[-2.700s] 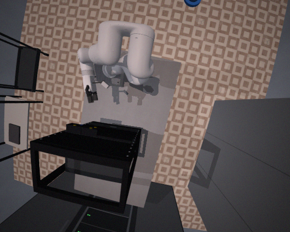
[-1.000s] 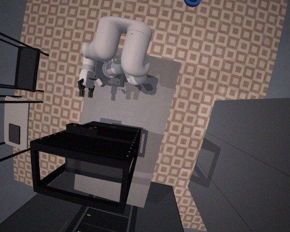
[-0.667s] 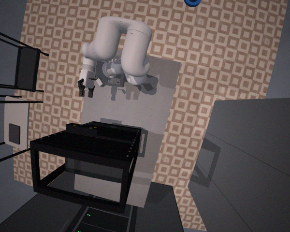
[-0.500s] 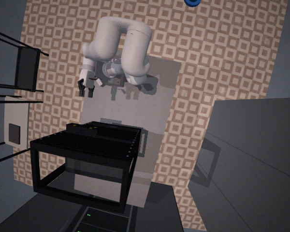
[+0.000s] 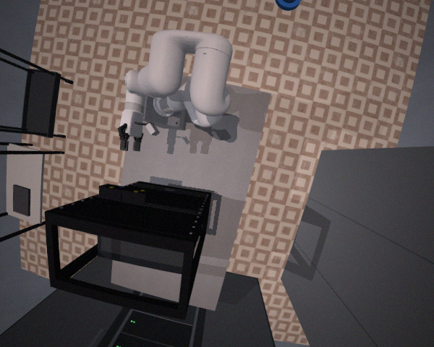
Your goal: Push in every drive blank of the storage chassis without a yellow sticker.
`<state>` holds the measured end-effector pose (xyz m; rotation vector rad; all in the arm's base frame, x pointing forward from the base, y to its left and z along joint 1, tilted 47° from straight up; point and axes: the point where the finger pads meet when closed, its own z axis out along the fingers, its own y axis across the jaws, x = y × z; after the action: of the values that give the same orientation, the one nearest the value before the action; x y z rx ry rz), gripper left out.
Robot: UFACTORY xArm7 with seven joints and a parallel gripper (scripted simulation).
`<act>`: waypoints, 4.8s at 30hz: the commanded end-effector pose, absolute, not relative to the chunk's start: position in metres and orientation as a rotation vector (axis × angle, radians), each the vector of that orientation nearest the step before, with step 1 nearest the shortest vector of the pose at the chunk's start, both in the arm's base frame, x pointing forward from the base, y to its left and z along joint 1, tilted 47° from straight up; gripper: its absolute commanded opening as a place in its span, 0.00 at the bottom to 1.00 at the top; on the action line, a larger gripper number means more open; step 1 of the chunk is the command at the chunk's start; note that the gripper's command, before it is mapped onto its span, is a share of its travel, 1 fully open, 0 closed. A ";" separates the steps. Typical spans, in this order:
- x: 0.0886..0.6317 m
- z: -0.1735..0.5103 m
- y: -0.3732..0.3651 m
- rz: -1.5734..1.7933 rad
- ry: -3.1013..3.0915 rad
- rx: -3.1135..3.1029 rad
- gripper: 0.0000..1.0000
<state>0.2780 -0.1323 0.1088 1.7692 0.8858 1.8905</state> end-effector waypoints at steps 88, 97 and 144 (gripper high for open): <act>0.400 0.145 -0.076 1.885 0.887 1.770 1.00; 0.401 0.140 -0.080 1.885 0.887 1.770 1.00; 0.413 0.067 -0.149 1.885 0.887 1.770 1.00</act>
<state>0.4126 -0.1474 0.0665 1.7733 0.8878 1.8866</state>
